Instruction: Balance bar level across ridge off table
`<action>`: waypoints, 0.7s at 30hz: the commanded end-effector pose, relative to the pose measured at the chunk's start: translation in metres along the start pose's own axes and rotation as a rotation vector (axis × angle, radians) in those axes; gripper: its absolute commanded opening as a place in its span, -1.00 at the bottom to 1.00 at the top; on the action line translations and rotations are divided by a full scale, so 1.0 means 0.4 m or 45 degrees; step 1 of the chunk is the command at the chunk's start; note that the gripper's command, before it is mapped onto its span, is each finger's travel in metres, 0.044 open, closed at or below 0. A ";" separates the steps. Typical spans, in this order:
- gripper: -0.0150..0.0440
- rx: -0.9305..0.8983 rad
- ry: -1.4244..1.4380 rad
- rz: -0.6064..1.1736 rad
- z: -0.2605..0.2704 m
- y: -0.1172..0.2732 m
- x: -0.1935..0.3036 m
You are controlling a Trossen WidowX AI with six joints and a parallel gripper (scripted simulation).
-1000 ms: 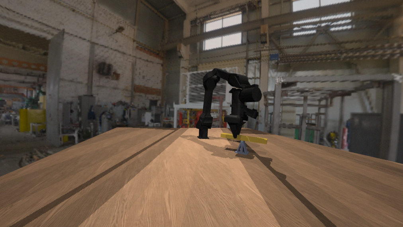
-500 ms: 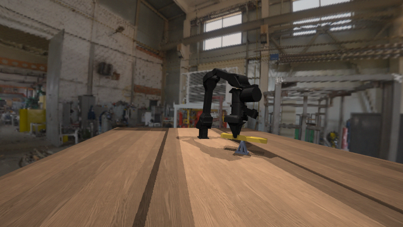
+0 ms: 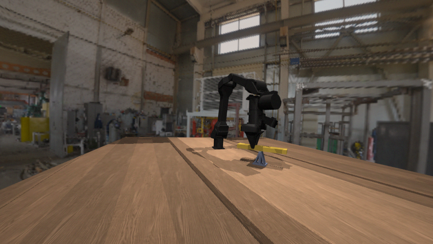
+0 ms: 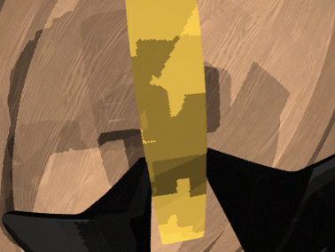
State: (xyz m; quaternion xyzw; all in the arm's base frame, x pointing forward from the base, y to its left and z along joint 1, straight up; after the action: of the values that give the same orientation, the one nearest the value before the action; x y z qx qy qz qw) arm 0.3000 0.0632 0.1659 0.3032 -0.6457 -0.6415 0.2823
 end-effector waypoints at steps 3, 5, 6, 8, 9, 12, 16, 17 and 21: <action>-0.49 0.000 0.000 0.000 0.000 0.000 0.000; -0.49 0.000 0.000 0.000 0.000 0.000 0.000; -0.49 0.000 0.000 0.000 0.000 0.000 0.000; -0.49 0.000 0.000 0.000 0.000 0.000 0.000; -0.49 0.000 0.000 0.000 0.000 0.000 0.000; -0.49 0.000 0.000 0.000 0.000 0.000 0.000; -0.40 0.000 0.000 0.000 0.000 0.000 0.000; -0.31 0.000 0.000 0.000 0.000 0.000 0.000; 0.04 0.000 0.000 0.000 0.000 0.000 0.000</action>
State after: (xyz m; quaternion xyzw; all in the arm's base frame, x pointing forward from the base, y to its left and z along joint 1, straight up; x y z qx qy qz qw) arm 0.3000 0.0633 0.1659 0.3032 -0.6456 -0.6416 0.2823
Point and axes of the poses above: the point midway between the two fingers, 35 mm back from their tips, its own y axis back along the fingers, its own z axis across the jaws, x = y × z, the point moved 6 cm from there along y, back along the fingers, and after that the axes turned 5 degrees about y, right-handed, at the moved point
